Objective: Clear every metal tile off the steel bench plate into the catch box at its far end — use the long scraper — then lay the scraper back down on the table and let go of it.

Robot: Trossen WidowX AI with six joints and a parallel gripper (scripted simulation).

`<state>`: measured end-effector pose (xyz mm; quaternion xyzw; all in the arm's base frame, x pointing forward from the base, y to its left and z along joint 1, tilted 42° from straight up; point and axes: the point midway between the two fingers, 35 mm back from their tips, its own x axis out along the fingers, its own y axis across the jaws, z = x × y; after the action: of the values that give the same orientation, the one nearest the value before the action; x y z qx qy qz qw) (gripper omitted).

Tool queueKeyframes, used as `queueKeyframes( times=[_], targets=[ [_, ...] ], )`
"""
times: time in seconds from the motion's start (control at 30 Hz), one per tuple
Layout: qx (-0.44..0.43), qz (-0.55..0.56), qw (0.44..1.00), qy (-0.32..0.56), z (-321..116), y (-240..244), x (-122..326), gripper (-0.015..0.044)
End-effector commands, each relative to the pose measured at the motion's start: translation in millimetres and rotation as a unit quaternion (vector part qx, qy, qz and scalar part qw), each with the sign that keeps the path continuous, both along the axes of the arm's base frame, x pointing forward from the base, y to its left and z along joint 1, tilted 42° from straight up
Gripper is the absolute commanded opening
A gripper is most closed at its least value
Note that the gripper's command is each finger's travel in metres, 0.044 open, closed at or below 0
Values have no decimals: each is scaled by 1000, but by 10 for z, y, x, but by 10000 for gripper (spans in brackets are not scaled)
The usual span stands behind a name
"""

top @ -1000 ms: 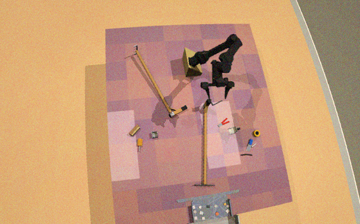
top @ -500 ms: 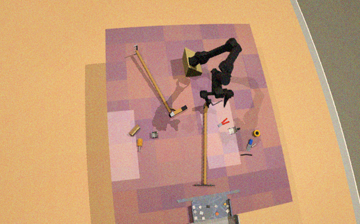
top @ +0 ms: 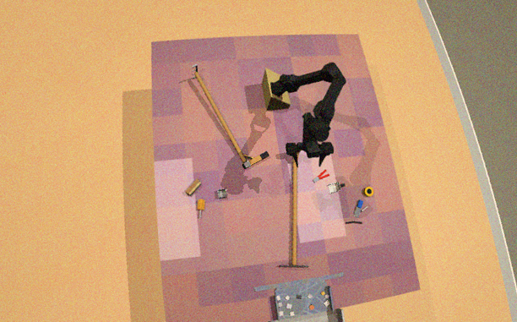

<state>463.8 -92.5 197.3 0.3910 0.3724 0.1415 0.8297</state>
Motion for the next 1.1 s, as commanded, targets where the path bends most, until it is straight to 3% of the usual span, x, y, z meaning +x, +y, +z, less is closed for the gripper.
queueKeyframes(
  times=[0.0,1.07],
  targets=[
    [-4,14,1000,11,-104,71,131,440],
    [-16,109,989,103,-986,842,731,440]
  ],
)
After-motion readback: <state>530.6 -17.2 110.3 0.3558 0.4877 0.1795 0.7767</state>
